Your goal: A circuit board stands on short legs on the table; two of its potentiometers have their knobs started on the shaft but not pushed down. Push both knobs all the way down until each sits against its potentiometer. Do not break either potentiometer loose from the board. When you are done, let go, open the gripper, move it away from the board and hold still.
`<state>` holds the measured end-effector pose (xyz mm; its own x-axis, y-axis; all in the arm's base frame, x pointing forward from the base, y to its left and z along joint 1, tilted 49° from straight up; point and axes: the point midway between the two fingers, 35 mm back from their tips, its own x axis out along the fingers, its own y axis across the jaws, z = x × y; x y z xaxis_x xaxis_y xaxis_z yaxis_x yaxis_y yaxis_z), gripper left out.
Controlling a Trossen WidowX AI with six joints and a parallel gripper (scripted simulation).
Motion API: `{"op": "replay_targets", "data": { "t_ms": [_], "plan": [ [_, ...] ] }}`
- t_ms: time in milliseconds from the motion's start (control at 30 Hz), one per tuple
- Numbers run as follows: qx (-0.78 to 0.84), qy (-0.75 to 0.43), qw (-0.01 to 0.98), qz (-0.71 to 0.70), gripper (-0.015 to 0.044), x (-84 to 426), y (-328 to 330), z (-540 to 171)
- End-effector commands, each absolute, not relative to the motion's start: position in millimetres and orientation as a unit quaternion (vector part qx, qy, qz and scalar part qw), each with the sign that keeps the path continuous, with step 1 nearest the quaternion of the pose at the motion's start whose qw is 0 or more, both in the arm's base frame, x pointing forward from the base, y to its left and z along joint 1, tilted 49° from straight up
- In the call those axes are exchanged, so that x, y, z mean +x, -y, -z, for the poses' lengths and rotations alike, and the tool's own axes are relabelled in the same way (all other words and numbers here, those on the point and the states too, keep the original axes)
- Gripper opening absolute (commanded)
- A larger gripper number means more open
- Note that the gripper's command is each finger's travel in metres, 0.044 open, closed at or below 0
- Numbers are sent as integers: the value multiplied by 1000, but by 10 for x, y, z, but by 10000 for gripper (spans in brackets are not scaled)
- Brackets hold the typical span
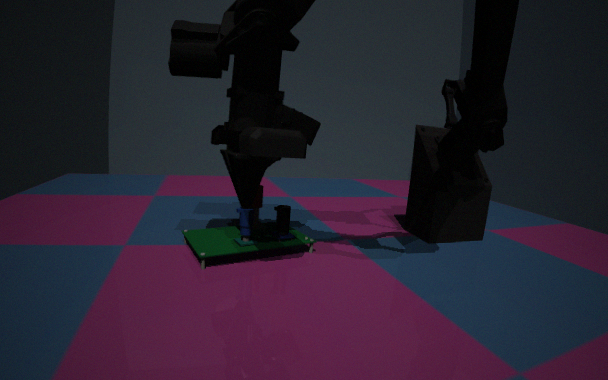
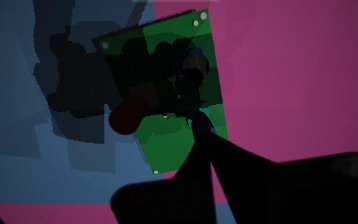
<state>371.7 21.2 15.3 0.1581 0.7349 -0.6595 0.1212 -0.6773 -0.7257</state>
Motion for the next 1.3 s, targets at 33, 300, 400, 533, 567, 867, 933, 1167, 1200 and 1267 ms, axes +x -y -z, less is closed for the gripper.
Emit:
{"op": "replay_targets", "data": {
  "t_ms": [33,300,400,533,567,867,933,1167,1200,1267],
  "plan": [
    [-709,310,258,-579,0,3739,-330,-71],
    [-709,310,258,-579,0,3739,-330,-71],
    [-709,310,258,-579,0,3739,-332,-69],
    [-709,310,257,-579,0,3736,-304,-92],
    [-709,310,257,-579,0,3734,-293,-101],
    [-709,309,257,-579,0,3717,-185,-195],
    [-709,309,257,-579,0,3712,-162,-216],
    [-709,309,257,-579,0,3695,-83,-288],
    [-709,309,257,-579,0,3693,-74,-296],
    [-705,310,261,-582,26,3673,-114,-257]
  ]
}}
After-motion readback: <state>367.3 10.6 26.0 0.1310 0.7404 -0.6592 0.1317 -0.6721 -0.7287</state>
